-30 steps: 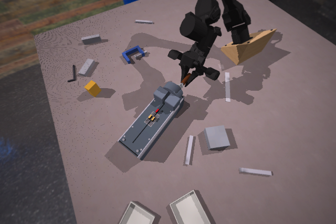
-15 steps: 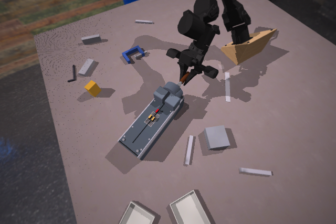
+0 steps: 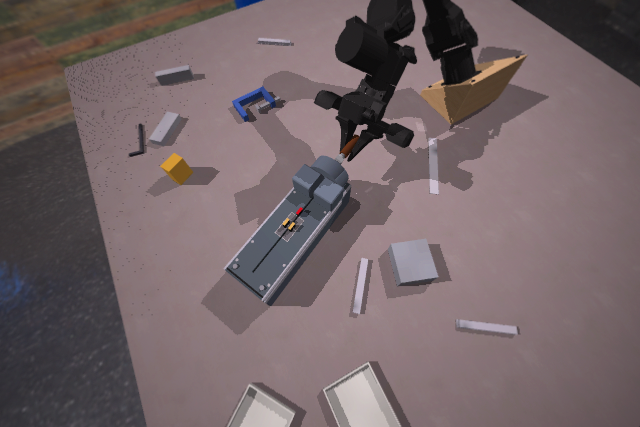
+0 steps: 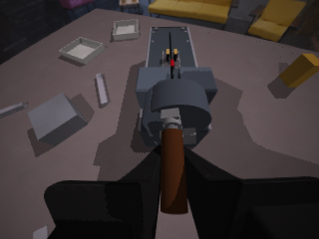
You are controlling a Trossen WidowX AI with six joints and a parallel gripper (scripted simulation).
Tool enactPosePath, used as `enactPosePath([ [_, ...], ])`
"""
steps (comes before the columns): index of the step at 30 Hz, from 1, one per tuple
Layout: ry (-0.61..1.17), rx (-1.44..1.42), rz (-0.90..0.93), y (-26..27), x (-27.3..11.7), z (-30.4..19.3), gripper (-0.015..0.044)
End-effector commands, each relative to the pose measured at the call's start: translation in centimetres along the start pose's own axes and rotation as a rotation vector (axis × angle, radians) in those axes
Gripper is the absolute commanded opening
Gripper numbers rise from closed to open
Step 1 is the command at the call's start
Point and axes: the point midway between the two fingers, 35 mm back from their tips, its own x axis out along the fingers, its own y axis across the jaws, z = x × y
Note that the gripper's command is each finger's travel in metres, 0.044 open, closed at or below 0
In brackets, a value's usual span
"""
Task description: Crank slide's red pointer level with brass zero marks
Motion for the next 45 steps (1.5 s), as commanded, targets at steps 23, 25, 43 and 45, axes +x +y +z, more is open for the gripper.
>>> enactPosePath([
  [23,-0.003,0.011,-0.021,-1.5,-0.1,0.1,0.0000],
  [25,-0.003,0.011,-0.021,-1.6,-0.1,0.1,0.0000],
  [43,-0.003,0.011,-0.021,-1.9,0.0,-0.1,0.0000],
  [45,-0.003,0.011,-0.021,-2.0,0.0,-0.1,0.0000],
])
